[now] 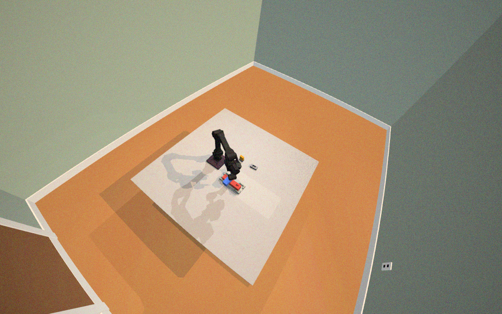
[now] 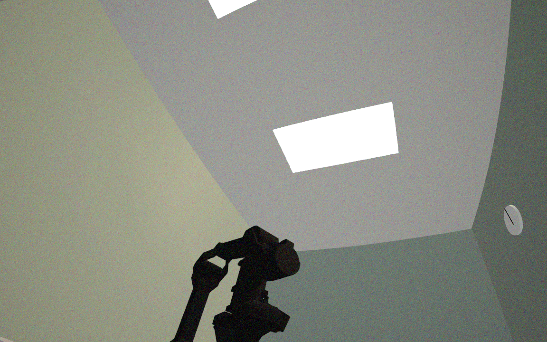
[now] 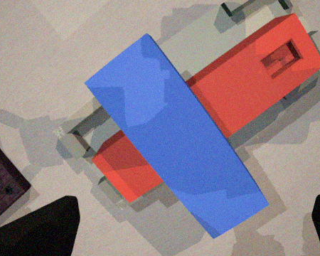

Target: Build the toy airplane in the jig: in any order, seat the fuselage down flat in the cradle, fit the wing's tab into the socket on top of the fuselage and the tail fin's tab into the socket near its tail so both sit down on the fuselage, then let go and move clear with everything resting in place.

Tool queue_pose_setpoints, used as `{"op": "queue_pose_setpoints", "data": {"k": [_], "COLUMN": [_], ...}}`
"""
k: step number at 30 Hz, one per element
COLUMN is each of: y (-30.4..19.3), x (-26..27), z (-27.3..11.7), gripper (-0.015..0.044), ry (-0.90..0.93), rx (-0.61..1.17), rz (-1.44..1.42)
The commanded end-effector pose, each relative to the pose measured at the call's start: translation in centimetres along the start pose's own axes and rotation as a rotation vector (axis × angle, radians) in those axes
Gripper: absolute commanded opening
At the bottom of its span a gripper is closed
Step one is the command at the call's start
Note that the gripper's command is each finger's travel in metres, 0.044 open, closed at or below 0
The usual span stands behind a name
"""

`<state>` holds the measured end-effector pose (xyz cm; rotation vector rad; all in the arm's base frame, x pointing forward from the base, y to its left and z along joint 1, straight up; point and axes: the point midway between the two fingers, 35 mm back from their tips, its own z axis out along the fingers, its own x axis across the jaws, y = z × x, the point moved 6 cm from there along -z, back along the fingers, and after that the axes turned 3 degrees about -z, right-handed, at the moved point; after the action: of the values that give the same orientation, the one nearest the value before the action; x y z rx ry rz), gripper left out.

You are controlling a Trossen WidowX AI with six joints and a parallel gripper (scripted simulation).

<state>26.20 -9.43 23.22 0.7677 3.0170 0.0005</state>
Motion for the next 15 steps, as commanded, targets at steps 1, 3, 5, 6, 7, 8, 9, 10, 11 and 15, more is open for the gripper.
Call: {"op": "queue_pose_setpoints", "data": {"k": [1, 3, 5, 6, 7, 8, 9, 10, 11, 15], "y": [-0.01, 0.00, 0.01, 0.01, 0.01, 0.01, 0.01, 0.01, 0.01, 0.01], "x": [-0.08, -0.10, -0.12, -0.12, -0.12, -0.12, -0.12, -0.12, -0.12, -0.12], "z": [0.07, 0.11, 0.14, 0.15, 0.15, 0.15, 0.15, 0.15, 0.15, 0.15], "gripper": [0.0440, 0.0440, 0.0440, 0.0440, 0.0440, 0.0440, 0.0440, 0.0440, 0.0440, 0.0440], "ry": [-0.001, -0.002, -0.002, -0.002, -0.002, -0.002, -0.002, -0.002, -0.002, -0.002], "rx": [0.005, 0.005, 0.004, 0.004, 0.004, 0.004, 0.004, 0.004, 0.004, 0.004], "rz": [0.556, 0.736, 0.891, 0.932, 0.945, 0.945, 0.945, 0.945, 0.945, 0.945]}}
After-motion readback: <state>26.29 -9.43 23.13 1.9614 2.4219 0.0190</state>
